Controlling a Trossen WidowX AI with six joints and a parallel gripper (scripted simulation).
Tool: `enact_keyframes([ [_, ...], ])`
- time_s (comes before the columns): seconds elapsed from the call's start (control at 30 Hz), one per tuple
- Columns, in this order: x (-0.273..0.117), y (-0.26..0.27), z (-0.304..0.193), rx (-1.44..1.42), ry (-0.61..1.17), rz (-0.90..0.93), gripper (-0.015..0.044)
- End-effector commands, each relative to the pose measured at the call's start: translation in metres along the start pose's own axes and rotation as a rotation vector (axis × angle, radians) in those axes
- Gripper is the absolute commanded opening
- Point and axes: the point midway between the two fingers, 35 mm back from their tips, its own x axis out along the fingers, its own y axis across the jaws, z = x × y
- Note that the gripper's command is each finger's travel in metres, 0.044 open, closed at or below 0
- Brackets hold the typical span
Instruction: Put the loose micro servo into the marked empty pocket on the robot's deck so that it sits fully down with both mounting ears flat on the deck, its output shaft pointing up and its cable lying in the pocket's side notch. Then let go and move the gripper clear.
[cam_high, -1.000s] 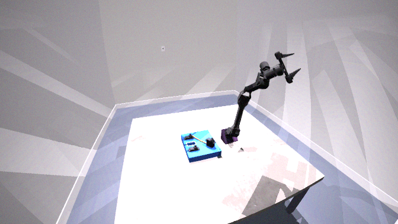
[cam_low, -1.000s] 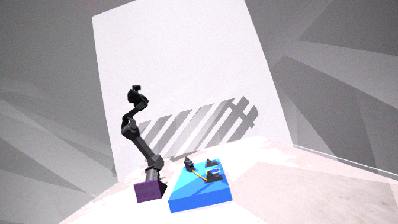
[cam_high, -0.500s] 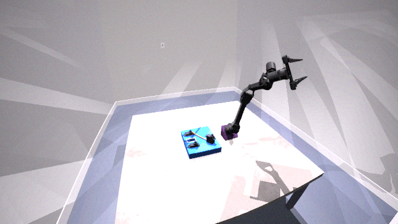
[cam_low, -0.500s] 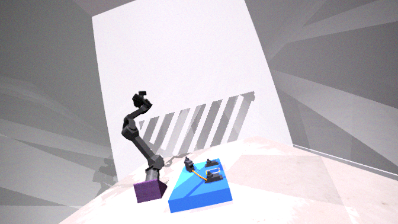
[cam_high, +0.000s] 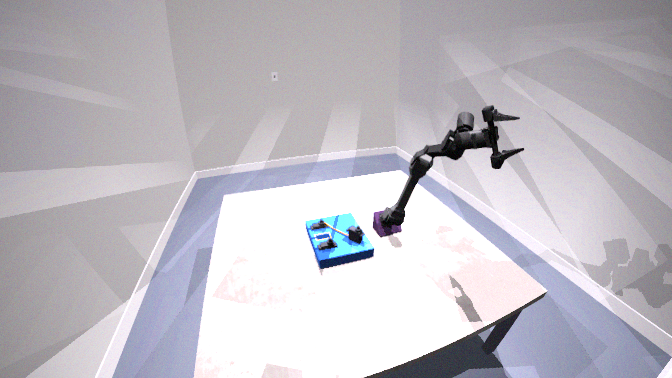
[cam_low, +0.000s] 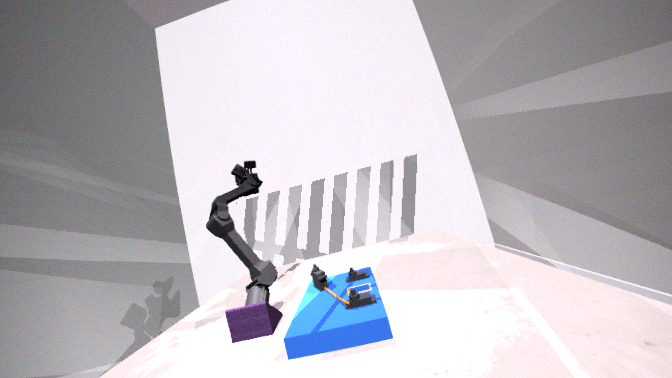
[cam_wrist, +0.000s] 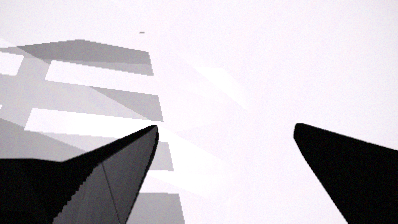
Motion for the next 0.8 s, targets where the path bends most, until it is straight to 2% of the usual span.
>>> enact_keyframes([
  [0.0,0.002,0.010,-0.012,-0.013,0.044,0.018,0.0440],
  [0.77,-0.001,0.073,-0.103,-0.102,0.331,0.167,0.0440],
])
